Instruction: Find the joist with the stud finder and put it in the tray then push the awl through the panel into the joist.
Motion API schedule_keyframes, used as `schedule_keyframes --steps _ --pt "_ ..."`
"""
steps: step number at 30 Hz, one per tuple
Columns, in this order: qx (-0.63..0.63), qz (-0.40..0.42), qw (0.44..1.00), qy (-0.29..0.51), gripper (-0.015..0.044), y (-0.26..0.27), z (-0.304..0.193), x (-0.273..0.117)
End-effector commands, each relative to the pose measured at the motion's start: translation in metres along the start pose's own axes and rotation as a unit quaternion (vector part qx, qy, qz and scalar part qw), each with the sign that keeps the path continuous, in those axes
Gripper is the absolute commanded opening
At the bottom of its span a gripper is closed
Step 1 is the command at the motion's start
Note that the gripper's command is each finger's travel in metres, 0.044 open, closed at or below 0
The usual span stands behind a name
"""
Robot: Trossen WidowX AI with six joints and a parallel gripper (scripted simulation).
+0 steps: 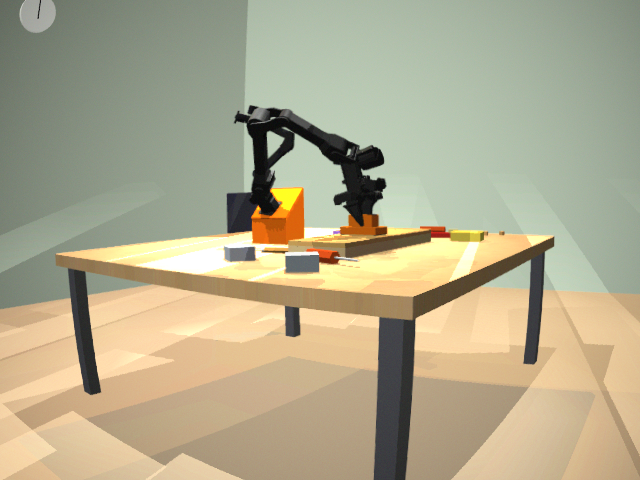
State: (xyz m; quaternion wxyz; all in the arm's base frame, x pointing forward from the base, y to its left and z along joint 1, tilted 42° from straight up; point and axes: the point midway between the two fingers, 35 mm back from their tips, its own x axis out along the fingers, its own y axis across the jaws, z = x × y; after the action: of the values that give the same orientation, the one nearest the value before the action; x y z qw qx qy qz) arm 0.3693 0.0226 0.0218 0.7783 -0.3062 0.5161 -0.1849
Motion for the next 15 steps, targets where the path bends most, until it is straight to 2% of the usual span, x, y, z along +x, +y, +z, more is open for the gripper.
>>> schedule_keyframes --steps 1,15 --pt "-0.001 0.002 1.0 0.0 0.0 0.009 0.0 0.0" --pt "-0.001 0.002 1.0 0.0 0.0 0.031 0.0 0.0"
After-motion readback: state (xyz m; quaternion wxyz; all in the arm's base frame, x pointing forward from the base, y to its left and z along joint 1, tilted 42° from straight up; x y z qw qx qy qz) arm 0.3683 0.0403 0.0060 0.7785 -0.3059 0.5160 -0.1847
